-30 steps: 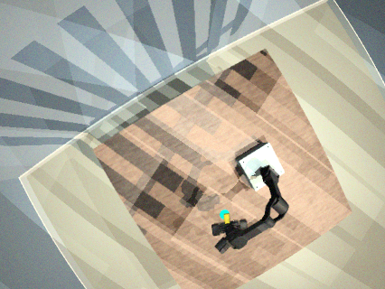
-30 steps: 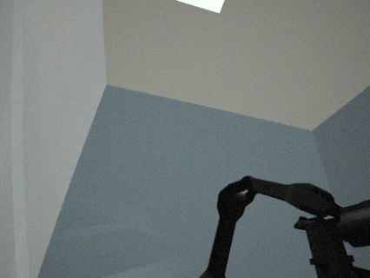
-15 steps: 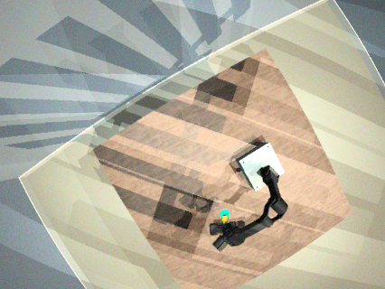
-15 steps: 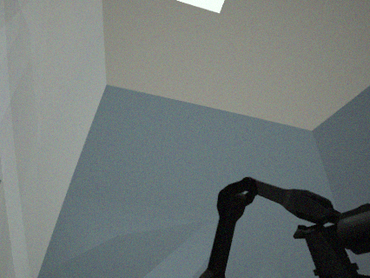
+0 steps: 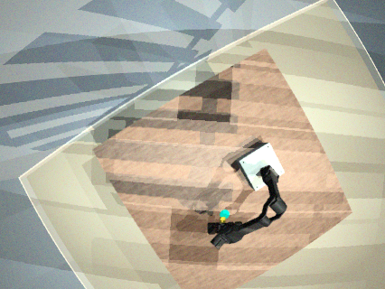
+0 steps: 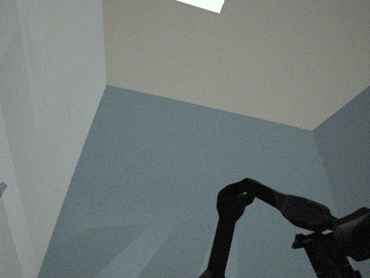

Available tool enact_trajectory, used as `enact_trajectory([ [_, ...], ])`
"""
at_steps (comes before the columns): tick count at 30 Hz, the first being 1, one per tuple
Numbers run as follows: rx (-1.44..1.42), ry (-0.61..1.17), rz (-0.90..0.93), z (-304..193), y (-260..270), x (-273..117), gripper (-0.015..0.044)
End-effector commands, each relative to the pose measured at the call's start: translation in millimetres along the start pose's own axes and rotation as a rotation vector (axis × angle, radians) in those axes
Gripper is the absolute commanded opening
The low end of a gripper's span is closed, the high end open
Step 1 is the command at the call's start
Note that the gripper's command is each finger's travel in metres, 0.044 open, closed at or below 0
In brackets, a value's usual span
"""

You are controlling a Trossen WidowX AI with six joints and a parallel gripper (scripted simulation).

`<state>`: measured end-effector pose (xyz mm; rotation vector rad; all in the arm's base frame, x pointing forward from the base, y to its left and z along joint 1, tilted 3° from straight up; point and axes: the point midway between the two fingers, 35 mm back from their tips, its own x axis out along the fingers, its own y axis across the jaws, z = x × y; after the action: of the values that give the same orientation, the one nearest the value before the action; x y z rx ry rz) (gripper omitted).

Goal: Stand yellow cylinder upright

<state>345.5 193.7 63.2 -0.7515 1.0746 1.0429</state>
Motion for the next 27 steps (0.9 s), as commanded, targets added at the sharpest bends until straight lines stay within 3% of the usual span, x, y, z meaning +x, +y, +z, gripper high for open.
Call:
enact_trajectory([
  [1, 0.018, -0.033, -0.001, 1.7, -2.9, 3.3, 0.0105],
  [27, 0.091, -0.214, -0.01, 9.5, -19.2, 19.5, 0.0105],
])
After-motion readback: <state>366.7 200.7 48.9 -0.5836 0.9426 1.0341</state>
